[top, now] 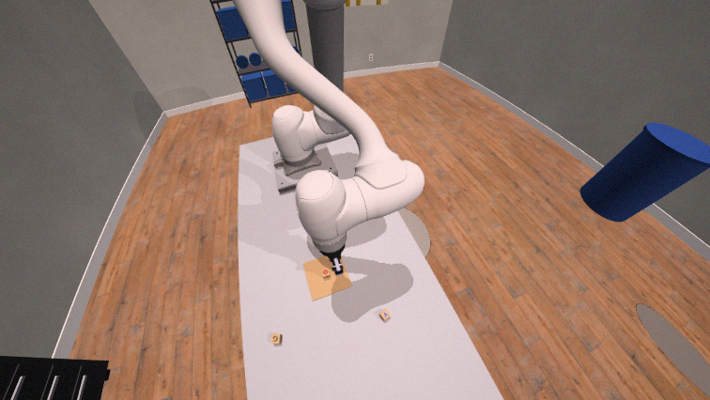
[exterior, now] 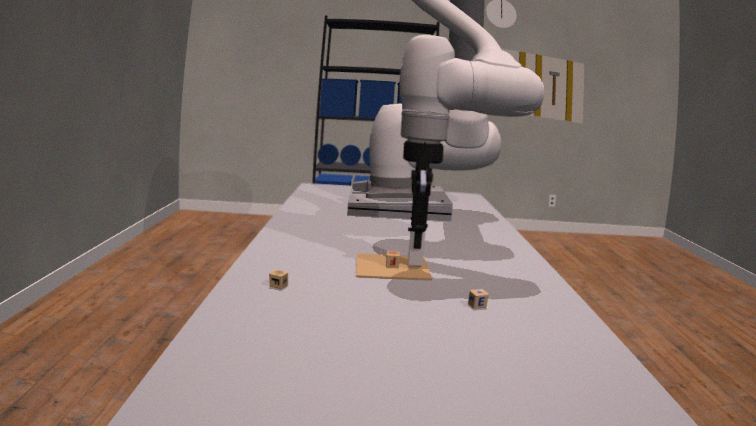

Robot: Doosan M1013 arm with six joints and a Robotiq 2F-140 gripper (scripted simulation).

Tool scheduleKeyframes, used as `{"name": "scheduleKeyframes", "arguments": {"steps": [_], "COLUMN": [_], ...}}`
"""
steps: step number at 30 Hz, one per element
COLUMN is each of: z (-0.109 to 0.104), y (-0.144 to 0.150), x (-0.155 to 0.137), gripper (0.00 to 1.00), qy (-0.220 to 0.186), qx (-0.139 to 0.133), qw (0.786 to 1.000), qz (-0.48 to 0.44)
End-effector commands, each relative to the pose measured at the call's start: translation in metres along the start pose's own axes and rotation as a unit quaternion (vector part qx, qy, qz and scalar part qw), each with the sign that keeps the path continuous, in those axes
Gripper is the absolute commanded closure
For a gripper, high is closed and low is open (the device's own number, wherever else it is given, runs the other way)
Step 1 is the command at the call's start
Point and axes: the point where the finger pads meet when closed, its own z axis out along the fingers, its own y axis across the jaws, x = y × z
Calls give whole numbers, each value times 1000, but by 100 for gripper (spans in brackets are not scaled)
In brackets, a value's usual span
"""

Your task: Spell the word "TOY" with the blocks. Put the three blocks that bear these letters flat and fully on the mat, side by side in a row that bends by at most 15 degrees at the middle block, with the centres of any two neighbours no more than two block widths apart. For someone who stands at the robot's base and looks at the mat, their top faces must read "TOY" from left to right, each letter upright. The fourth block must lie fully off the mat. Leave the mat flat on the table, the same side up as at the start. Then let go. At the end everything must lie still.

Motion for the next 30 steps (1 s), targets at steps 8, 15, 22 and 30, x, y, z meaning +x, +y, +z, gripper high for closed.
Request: {"name": "scheduleKeyframes", "arguments": {"steps": [8, 15, 22, 30], "z": [4, 4, 4, 4], "y": [2, 2, 2, 2], "x": [5, 5, 5, 5], "gripper": [87, 87, 87, 87], "qy": [1, 1, 1, 1], "qx": [-2, -2, -2, -2], "qw": [1000, 1000, 1000, 1000], "qz": [5, 5, 5, 5]}}
